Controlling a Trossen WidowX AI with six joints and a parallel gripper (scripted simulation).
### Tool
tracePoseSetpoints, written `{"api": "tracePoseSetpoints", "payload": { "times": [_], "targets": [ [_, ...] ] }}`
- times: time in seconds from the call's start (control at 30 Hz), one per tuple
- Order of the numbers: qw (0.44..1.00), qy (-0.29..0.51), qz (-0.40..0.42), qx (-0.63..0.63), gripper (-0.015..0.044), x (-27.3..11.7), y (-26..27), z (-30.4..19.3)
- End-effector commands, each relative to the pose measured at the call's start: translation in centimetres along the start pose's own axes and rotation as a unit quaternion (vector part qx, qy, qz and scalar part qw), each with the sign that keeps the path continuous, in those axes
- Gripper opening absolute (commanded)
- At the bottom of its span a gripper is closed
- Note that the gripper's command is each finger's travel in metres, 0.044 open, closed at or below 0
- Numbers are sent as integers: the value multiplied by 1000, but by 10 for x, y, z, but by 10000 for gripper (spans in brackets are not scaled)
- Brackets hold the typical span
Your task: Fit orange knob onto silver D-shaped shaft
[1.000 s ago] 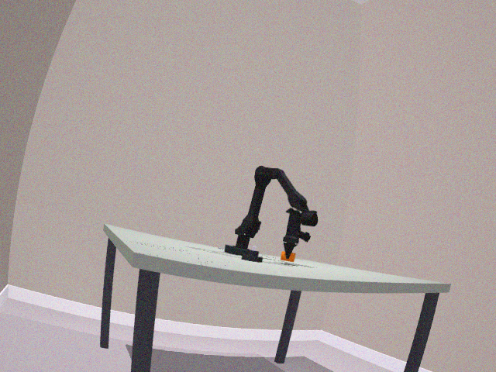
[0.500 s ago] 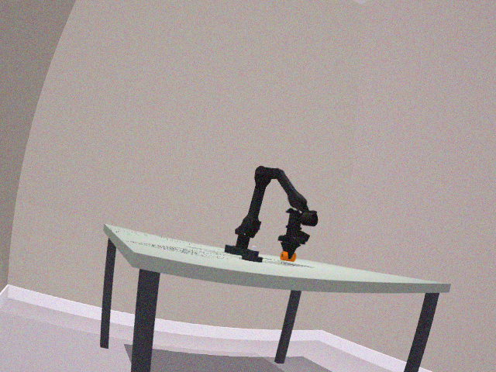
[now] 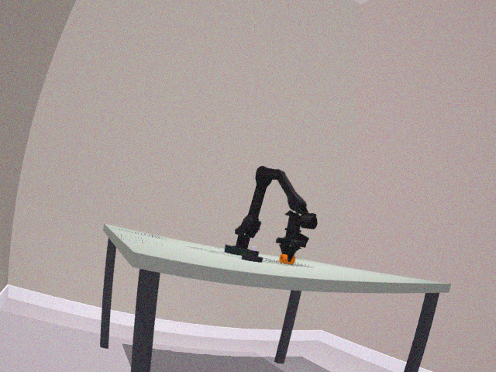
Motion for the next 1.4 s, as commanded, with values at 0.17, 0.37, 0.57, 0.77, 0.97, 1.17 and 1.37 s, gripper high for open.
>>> {"api": "tracePoseSetpoints", "payload": {
  "times": [0.17,0.37,0.57,0.77,0.97,1.17,1.37],
  "targets": [
    [1000,0,0,0,260,0,0,0],
    [1000,0,0,0,260,0,0,0],
    [1000,0,0,0,260,0,0,0],
    [1000,0,0,0,260,0,0,0],
    [1000,0,0,0,391,0,0,0],
    [1000,0,0,0,440,0,0,0],
    [1000,0,0,0,440,-22,-1,1]
  ]
}}
Point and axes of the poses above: the point midway between the two fingers, 35 mm back from their tips, its own x axis out along the fingers, its own y axis across the jaws, z = x × y, the point moved 10 cm from there along -x, back along the fingers, and after that the axes turned 14 degrees about x, right-handed, at the moved point
